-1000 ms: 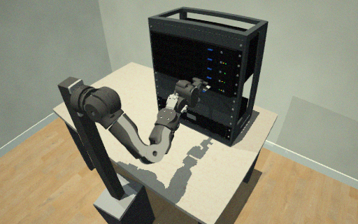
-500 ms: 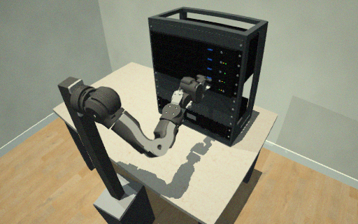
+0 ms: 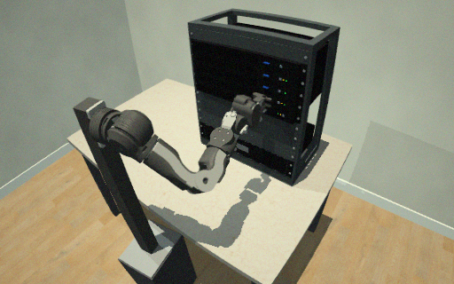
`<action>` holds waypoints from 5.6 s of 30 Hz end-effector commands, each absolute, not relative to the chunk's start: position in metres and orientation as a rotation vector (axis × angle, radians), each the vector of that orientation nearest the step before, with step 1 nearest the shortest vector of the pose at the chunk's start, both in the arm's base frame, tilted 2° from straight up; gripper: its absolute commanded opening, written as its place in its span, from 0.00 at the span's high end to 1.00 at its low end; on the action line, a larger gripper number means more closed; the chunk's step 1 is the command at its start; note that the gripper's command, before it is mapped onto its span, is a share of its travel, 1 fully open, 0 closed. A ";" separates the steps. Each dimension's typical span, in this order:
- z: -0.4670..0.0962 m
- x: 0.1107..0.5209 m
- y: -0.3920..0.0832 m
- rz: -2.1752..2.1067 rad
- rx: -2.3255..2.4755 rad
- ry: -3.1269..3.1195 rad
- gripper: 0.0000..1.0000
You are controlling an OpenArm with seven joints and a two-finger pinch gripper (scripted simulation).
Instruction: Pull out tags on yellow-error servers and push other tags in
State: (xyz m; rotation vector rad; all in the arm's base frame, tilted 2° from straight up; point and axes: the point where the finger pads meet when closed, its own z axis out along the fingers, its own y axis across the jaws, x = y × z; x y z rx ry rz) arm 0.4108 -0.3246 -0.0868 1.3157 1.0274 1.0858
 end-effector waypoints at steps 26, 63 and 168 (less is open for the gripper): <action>-0.083 0.413 -0.323 1.093 1.301 1.024 0.90; -0.082 0.422 -0.324 1.094 1.301 1.024 0.90; -0.083 0.375 -0.313 1.095 1.301 1.026 1.00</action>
